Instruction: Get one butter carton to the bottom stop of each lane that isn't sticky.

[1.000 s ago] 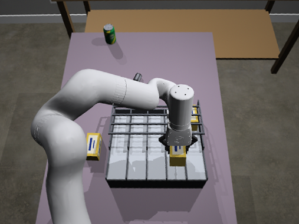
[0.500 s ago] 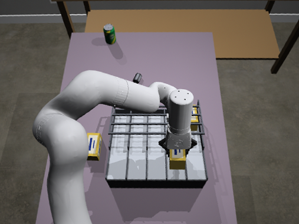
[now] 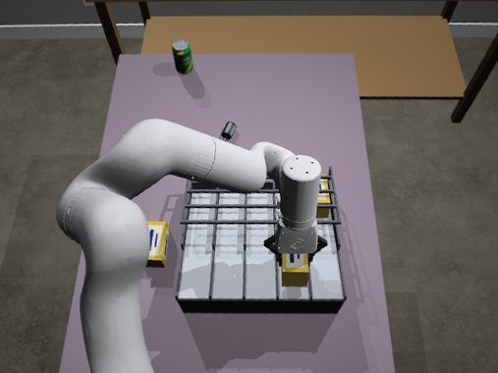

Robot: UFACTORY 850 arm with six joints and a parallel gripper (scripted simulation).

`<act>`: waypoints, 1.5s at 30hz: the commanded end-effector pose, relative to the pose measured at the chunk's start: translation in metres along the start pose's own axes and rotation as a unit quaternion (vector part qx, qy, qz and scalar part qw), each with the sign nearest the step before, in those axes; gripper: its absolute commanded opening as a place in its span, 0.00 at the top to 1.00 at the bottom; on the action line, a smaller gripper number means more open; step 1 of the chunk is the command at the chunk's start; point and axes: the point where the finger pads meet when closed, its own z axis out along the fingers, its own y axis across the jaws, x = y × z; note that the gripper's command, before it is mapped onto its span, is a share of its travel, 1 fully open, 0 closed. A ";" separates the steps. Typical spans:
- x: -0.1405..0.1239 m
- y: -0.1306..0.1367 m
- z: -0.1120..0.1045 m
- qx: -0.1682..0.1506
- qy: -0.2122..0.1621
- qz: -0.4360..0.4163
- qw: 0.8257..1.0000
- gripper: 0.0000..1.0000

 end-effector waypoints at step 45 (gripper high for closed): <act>0.001 0.001 0.005 -0.001 0.001 0.000 1.000 1.00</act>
